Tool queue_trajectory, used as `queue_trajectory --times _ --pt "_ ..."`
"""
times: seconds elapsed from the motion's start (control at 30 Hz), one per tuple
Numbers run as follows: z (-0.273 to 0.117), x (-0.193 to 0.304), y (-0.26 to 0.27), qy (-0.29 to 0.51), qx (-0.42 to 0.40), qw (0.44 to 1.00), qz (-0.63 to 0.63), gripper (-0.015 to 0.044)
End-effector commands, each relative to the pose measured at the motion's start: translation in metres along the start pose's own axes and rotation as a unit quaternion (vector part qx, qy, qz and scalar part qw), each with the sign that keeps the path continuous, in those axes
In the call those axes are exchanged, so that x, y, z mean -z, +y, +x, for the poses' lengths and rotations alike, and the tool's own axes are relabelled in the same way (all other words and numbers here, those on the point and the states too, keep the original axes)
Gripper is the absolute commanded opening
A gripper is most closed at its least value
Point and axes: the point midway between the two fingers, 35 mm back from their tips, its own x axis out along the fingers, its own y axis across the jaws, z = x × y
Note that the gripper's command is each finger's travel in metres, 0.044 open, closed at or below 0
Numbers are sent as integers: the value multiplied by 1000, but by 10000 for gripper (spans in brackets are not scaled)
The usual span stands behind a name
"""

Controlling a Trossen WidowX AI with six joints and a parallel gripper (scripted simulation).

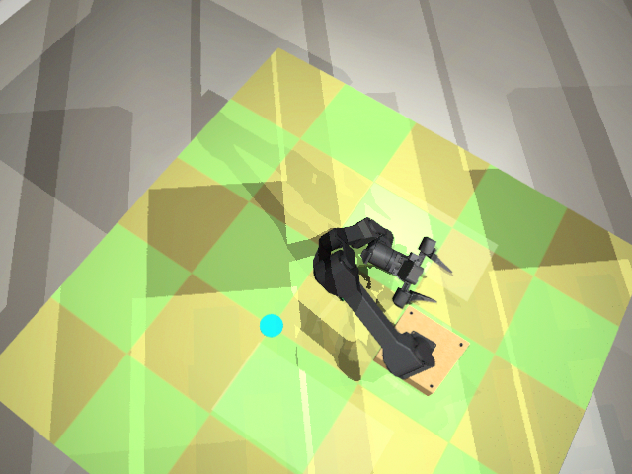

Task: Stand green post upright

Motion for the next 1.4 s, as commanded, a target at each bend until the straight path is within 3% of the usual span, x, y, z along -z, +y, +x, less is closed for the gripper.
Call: queue_trajectory --times 0.0,0.2,0.4,0.6,0.93,1.37 --pt "0 0 0 1 1 1000 -5 374" --pt "-11 -1 -6 51 26 984 -171 233" --pt "-25 -3 -13 116 30 929 -351 233" --pt "-39 -5 -20 182 7 836 -517 233" --pt "-66 -10 -30 270 -90 611 -739 233" --pt "-104 -22 -42 291 -294 231 -881 233"
